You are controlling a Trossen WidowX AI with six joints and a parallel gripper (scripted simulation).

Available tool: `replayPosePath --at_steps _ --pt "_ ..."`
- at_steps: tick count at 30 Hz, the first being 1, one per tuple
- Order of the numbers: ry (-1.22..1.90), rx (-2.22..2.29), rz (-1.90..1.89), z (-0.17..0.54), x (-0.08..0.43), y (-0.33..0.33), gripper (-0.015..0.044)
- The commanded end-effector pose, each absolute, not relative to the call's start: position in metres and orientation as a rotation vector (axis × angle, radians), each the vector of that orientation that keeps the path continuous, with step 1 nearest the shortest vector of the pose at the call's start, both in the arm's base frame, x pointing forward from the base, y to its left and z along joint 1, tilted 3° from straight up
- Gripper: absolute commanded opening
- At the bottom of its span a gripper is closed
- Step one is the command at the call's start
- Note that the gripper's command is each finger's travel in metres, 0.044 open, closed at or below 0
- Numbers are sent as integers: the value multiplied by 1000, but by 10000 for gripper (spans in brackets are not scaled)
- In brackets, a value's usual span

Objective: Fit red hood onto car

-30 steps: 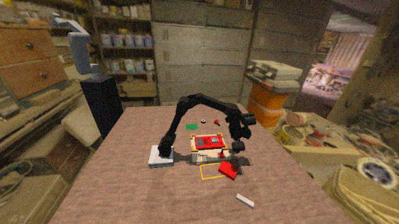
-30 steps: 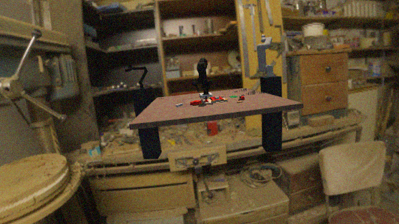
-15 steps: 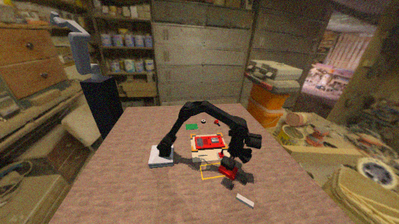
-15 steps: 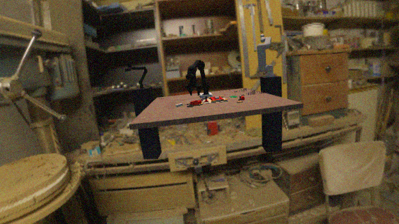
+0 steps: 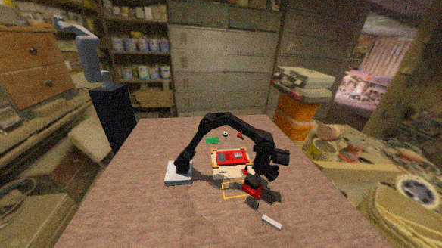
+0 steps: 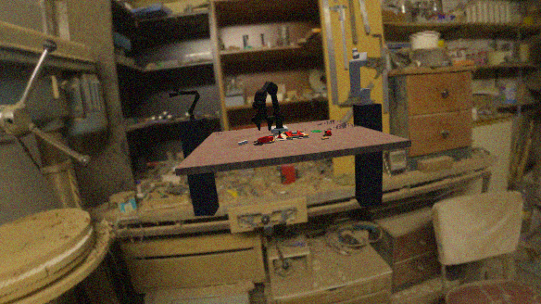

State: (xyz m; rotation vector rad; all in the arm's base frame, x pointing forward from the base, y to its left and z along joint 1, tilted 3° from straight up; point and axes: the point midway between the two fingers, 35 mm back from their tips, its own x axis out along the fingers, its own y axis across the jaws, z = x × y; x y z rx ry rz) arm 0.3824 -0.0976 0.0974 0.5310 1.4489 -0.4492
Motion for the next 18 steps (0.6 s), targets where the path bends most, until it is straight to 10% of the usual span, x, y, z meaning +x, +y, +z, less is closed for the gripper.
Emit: replayPosePath --at_steps 1,18 --pt "1453 533 -454 94 382 -98 440" --pt "1453 533 -454 83 383 -97 440"
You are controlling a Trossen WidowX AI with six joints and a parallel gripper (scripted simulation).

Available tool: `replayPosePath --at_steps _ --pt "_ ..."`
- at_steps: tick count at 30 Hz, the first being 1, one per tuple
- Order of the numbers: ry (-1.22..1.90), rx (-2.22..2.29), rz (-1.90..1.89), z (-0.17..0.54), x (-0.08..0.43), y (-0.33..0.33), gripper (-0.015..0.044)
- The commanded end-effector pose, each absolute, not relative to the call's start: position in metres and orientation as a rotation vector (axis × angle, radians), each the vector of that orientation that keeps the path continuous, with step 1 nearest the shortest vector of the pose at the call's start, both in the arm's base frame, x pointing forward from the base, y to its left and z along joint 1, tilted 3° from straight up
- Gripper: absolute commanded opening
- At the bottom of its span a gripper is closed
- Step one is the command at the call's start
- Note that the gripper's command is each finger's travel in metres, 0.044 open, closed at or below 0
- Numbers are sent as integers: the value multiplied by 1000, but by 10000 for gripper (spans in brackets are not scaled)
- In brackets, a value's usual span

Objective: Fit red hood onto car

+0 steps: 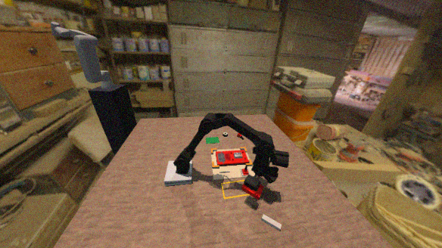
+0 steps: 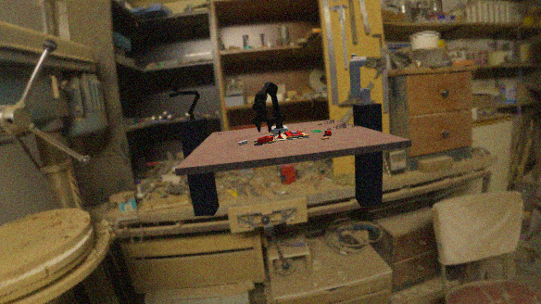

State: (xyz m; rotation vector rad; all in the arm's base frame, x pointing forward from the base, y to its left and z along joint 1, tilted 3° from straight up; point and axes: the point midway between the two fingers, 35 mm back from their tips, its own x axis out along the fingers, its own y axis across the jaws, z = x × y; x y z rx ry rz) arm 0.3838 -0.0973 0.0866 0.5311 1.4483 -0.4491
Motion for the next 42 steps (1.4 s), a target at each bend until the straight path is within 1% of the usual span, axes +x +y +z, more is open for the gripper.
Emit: replayPosePath --at_steps 1,42 --pt "1453 533 -454 83 383 -97 440" --pt "1453 533 -454 58 384 -94 440"
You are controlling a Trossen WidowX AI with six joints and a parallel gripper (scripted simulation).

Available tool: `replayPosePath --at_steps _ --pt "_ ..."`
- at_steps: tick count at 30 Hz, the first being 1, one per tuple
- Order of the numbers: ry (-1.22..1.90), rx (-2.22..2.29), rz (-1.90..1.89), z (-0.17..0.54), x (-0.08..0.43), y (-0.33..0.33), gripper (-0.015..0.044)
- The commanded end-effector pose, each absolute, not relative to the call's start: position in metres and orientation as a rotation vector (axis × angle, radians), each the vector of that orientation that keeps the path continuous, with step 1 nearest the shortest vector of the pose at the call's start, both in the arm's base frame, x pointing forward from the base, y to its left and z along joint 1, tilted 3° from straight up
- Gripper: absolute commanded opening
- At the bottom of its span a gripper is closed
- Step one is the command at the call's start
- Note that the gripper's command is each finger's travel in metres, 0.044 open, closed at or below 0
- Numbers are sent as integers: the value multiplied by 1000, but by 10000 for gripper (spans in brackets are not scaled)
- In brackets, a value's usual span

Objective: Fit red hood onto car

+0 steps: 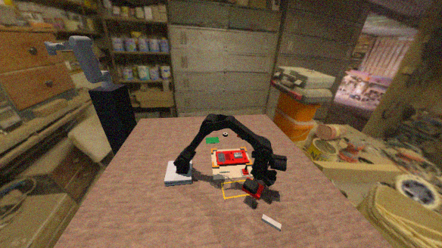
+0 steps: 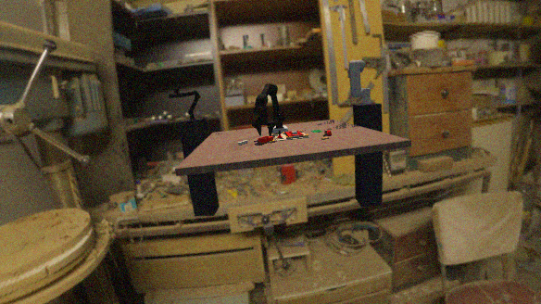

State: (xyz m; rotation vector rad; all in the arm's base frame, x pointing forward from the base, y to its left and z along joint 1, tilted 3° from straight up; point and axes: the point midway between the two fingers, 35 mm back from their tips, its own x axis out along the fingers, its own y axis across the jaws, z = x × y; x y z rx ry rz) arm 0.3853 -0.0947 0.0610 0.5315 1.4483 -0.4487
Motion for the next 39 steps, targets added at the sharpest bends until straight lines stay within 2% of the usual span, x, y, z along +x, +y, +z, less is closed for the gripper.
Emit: replayPosePath --at_steps 1,39 --pt "1453 533 -454 57 384 -94 440" --pt "1453 533 -453 38 385 -93 440"
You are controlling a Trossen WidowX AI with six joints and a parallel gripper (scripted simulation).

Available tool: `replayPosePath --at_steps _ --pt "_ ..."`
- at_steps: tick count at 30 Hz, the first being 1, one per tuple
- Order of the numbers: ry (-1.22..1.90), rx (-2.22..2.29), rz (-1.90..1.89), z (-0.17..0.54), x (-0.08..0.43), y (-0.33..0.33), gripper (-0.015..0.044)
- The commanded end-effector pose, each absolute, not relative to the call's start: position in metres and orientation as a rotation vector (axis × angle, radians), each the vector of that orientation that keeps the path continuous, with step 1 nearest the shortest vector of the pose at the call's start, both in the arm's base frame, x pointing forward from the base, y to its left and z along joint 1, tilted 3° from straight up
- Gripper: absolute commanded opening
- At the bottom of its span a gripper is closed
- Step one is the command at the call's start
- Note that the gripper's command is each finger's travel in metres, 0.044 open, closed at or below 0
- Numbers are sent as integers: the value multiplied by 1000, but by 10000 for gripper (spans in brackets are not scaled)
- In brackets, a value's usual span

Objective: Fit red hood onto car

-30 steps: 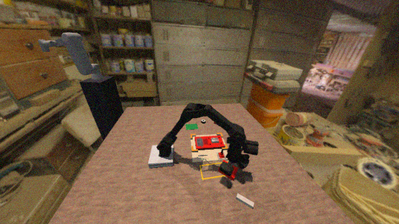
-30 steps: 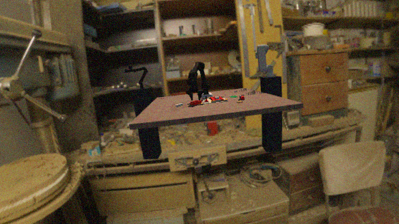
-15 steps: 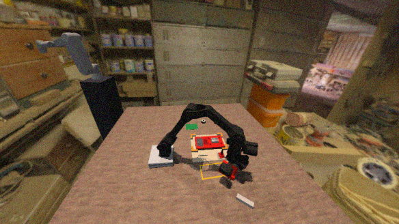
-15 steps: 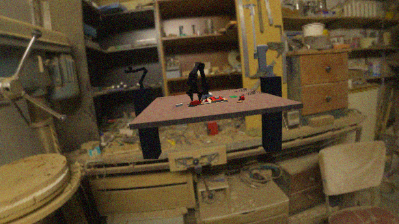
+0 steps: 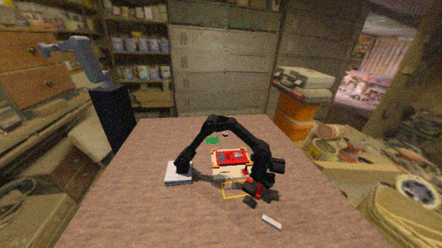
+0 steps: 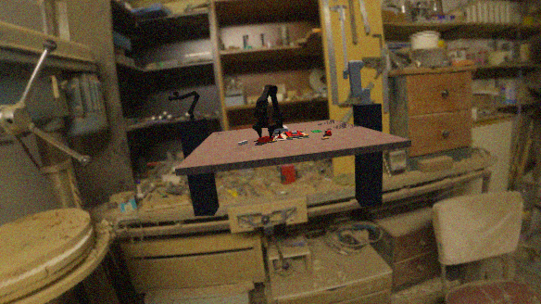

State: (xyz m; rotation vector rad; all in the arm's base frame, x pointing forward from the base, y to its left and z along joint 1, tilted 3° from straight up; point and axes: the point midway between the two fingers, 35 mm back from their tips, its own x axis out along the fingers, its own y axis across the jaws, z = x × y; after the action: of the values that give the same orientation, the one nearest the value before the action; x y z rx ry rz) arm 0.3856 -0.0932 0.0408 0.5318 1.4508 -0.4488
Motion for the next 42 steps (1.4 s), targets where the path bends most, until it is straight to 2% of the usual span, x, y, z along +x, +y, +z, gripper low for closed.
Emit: replayPosePath --at_steps 1,15,19,28,38,42 --pt "1453 533 -453 38 385 -93 440" --pt "1453 533 -453 31 385 -93 440" --pt "1451 532 -449 33 386 -93 335" --pt "1451 532 -449 33 386 -93 275" --pt "1451 533 -448 43 385 -93 12" --pt "1451 533 -448 50 385 -93 0"
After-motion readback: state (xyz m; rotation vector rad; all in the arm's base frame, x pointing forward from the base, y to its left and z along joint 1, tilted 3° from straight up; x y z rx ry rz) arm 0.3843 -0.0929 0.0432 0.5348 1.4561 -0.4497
